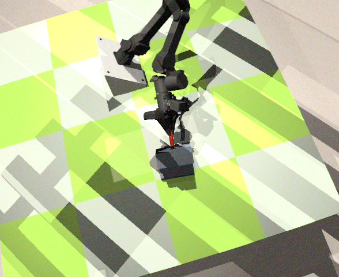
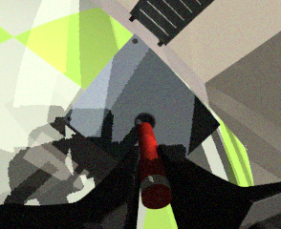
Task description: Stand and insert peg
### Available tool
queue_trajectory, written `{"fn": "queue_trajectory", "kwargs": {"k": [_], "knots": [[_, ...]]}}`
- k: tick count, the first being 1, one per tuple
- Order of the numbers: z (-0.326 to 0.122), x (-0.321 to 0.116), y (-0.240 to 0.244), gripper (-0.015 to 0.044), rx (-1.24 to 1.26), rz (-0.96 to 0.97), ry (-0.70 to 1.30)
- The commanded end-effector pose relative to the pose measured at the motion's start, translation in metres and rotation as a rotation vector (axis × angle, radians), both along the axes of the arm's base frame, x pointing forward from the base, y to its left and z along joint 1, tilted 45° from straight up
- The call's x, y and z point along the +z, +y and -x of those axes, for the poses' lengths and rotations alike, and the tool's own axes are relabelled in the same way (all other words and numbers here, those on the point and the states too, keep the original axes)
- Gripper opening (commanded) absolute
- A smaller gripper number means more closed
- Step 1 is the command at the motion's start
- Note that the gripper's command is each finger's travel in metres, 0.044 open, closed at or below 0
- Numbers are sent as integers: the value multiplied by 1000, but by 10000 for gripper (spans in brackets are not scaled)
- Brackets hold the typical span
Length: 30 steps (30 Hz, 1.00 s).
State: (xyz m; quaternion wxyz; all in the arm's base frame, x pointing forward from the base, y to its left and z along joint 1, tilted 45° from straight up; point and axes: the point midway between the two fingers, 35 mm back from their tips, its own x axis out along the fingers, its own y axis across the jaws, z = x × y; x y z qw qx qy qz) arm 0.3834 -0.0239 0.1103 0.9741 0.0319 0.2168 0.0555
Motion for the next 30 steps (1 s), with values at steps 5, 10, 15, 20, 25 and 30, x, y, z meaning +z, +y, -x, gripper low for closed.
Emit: {"fn": "queue_trajectory", "kwargs": {"k": [5, 10, 15, 20, 25, 30], "knots": [[0, 0, 0, 0, 0, 0, 0], [0, 0, 0, 0, 0, 0, 0], [0, 0, 0, 0, 0, 0, 0], [-1, 0, 0, 0, 0, 0, 0], [-2, 1, 0, 0, 0, 0, 0], [-4, 0, 0, 0, 0, 0, 0]]}}
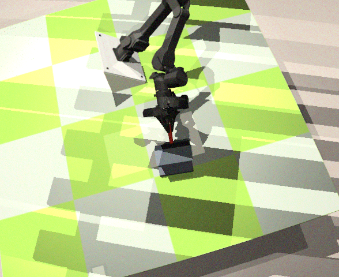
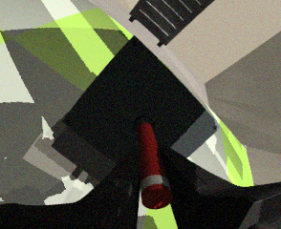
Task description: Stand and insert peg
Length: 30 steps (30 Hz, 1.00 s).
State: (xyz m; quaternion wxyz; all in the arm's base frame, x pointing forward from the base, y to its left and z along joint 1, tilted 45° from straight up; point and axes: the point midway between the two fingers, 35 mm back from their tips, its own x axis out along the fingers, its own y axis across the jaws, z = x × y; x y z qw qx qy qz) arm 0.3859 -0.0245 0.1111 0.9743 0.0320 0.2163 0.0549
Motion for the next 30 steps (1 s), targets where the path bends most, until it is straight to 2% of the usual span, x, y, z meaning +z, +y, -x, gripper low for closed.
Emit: {"fn": "queue_trajectory", "kwargs": {"k": [1, 30], "knots": [[-2, 0, 0, 0, 1, 0, 1], [-14, -4, 1, 0, 1, 0, 0]]}}
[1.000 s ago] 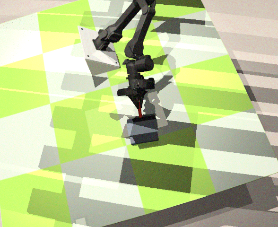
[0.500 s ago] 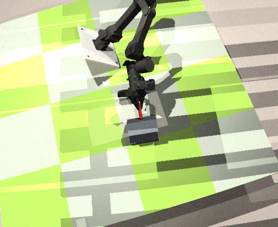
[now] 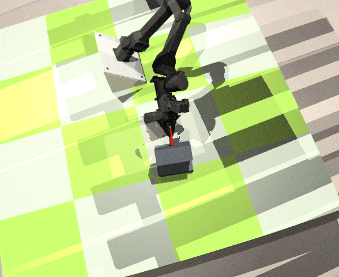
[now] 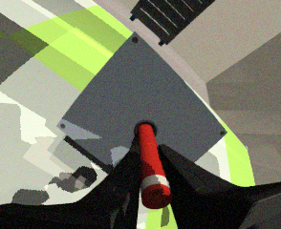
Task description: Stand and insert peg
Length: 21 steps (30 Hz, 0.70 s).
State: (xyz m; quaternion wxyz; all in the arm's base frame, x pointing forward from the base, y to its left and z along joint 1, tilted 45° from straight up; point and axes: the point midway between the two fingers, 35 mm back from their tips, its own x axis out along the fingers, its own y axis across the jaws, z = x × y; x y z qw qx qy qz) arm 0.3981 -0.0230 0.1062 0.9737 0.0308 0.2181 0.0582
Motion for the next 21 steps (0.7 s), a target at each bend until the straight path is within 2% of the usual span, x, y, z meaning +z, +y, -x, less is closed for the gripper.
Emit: {"fn": "queue_trajectory", "kwargs": {"k": [1, 21], "knots": [[-3, 0, -1, 0, -6, -1, -3], [-12, -4, 1, 0, -6, -1, -4]]}}
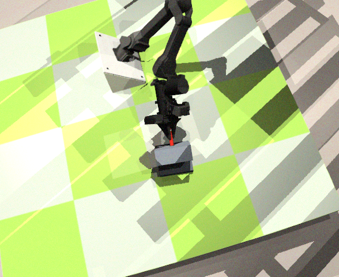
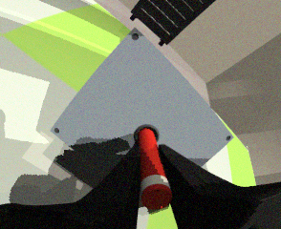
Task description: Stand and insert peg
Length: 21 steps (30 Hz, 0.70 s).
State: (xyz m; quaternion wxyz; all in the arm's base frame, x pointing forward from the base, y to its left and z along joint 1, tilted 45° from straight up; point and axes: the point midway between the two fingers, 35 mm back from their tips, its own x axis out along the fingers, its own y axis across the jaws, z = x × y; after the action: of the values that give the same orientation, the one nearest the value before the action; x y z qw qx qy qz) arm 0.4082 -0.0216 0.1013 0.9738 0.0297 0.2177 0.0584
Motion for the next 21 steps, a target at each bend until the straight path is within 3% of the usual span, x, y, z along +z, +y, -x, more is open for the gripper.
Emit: {"fn": "queue_trajectory", "kwargs": {"k": [1, 21], "knots": [[-3, 0, -1, 0, -7, -3, -3], [-8, -3, 0, 0, 0, 0, 0]]}}
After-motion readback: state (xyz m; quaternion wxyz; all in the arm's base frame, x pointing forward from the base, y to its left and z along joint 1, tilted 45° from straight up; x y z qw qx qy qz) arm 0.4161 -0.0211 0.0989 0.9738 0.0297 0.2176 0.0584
